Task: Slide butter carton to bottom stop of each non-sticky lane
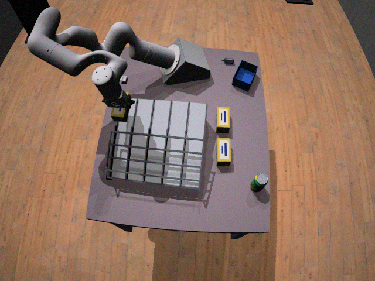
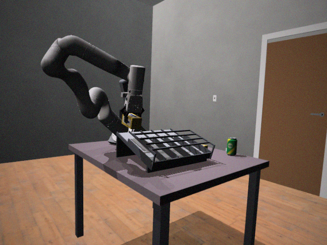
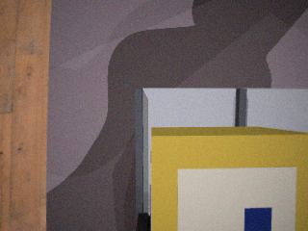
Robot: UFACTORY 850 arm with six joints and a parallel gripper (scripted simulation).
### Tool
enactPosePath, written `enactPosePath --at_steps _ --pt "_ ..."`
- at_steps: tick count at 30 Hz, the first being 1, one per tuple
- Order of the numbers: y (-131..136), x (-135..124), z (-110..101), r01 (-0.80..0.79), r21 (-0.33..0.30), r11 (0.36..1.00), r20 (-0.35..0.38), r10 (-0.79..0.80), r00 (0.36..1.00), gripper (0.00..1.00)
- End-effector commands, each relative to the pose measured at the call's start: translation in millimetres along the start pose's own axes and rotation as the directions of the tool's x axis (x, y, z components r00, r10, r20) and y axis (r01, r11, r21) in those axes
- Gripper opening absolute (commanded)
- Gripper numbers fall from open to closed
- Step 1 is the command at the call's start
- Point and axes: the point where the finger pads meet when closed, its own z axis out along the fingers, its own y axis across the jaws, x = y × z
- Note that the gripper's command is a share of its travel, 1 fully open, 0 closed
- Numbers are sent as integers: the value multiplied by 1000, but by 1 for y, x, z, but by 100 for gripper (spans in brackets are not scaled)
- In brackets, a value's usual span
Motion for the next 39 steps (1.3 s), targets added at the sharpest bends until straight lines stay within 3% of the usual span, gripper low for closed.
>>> enactPosePath --at_steps 1,11,12,28,29,39 --pt "0 0 0 2 1 1000 -13 -2 1000 0" --pt "0 0 0 2 1 1000 -13 -2 1000 0" --pt "0 0 -1 2 1 1000 -111 -2 994 0" --pt "0 0 -1 2 1 1000 -111 -2 994 0" --pt "0 4 29 2 1 1000 -111 -2 994 0" --pt "0 4 29 2 1 1000 -111 -2 994 0"
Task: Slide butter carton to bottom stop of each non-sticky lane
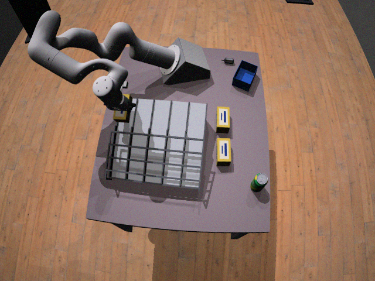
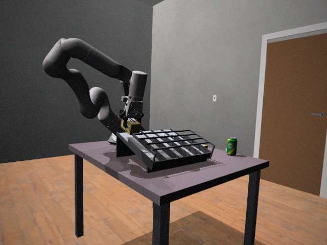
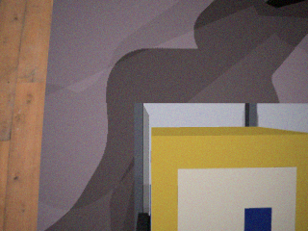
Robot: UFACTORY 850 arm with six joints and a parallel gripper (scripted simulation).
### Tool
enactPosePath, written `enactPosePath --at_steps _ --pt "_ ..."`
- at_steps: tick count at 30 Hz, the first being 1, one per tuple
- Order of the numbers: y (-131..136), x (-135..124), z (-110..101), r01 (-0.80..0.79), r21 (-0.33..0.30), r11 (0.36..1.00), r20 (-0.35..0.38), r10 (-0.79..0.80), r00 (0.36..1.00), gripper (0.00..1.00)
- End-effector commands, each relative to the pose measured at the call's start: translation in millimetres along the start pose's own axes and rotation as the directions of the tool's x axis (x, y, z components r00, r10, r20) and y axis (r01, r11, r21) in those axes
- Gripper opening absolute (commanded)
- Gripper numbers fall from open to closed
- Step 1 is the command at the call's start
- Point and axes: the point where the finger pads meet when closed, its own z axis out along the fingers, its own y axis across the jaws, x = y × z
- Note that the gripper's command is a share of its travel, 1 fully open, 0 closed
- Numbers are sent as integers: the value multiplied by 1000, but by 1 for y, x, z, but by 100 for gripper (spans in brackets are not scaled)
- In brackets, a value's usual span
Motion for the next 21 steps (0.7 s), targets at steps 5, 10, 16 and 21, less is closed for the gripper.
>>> enactPosePath --at_steps 5,10,16,21 --pt "0 0 0 0 -1 1000 1 0 1000 0" --pt "0 0 21 -1 -1 1000 1 1 1000 0" --pt "0 0 21 -1 -1 1000 1 1 1000 0" --pt "0 0 21 -1 -1 1000 1 1 1000 0"
